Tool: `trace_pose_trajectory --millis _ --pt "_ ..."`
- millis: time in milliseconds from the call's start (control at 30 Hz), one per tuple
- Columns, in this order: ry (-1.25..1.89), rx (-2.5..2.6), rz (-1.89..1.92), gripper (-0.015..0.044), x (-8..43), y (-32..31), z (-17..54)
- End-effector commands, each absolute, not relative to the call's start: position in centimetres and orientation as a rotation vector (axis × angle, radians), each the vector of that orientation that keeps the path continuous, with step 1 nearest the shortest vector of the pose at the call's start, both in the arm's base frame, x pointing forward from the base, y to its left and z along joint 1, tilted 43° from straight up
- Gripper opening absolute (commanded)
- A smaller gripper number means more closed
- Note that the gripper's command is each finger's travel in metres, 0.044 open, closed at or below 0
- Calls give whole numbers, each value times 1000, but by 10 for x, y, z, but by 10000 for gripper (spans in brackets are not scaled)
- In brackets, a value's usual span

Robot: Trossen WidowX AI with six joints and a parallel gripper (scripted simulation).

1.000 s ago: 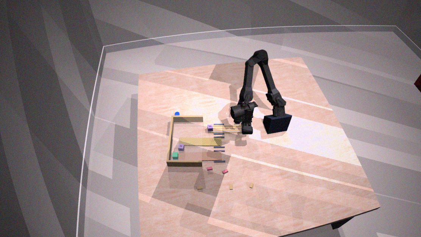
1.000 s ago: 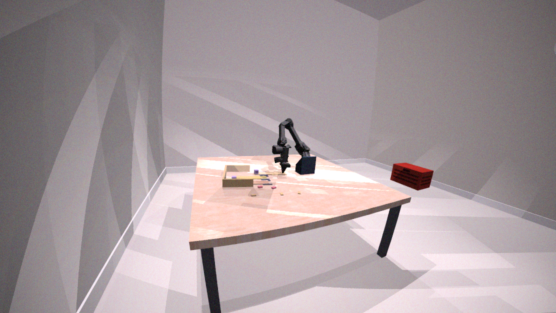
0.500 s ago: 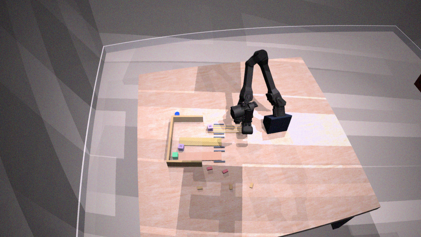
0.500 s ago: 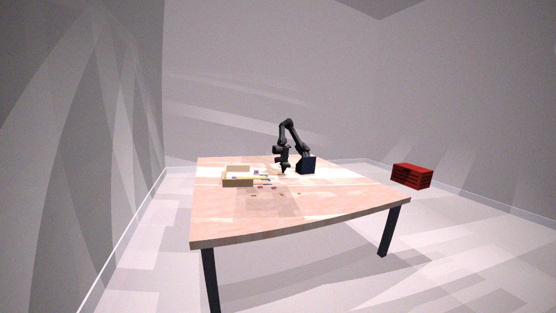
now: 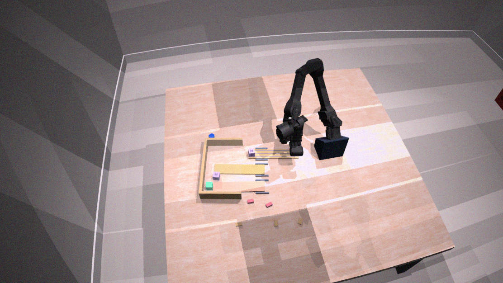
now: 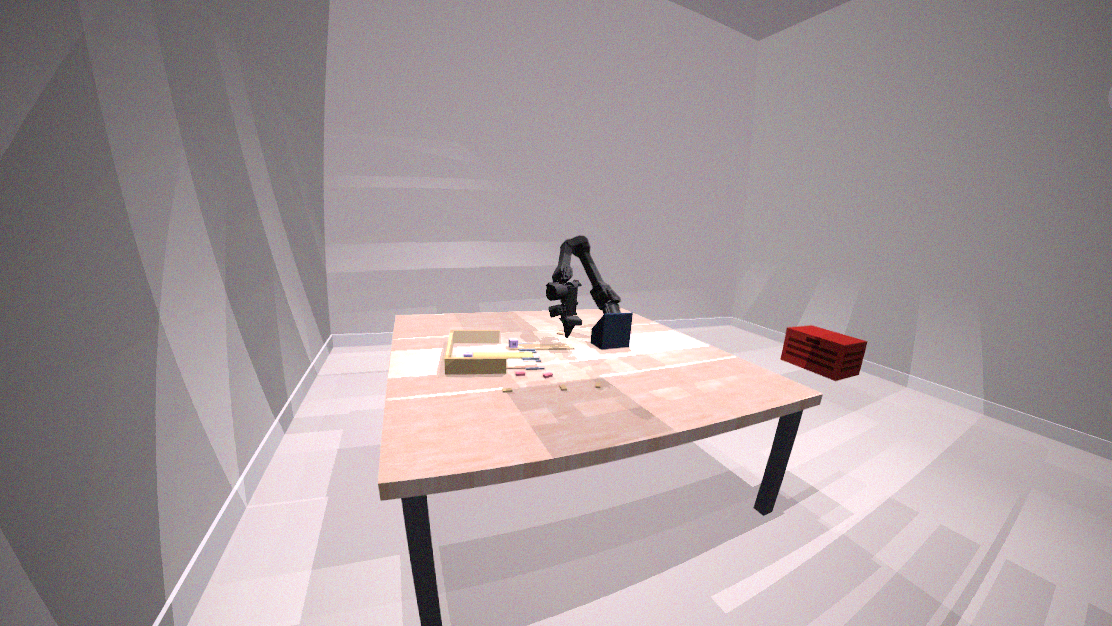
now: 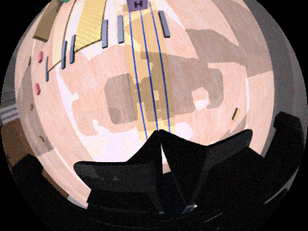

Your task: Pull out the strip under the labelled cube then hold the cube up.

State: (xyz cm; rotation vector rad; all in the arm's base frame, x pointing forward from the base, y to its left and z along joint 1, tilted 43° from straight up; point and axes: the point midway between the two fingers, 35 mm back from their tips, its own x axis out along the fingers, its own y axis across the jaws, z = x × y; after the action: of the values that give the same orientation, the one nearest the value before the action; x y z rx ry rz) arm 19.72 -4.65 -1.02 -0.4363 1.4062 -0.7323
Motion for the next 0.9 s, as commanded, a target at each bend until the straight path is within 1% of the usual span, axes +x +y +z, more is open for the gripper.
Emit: trace_pose_trajectory --millis 0,100,500,867 --pt "1425 -457 -705 53 204 -44 -6" --pt "1459 -525 -646 131 219 -47 -4" --pt "1458 -526 -644 440 255 -49 4" --pt "1456 -526 -644 440 290 -50 11"
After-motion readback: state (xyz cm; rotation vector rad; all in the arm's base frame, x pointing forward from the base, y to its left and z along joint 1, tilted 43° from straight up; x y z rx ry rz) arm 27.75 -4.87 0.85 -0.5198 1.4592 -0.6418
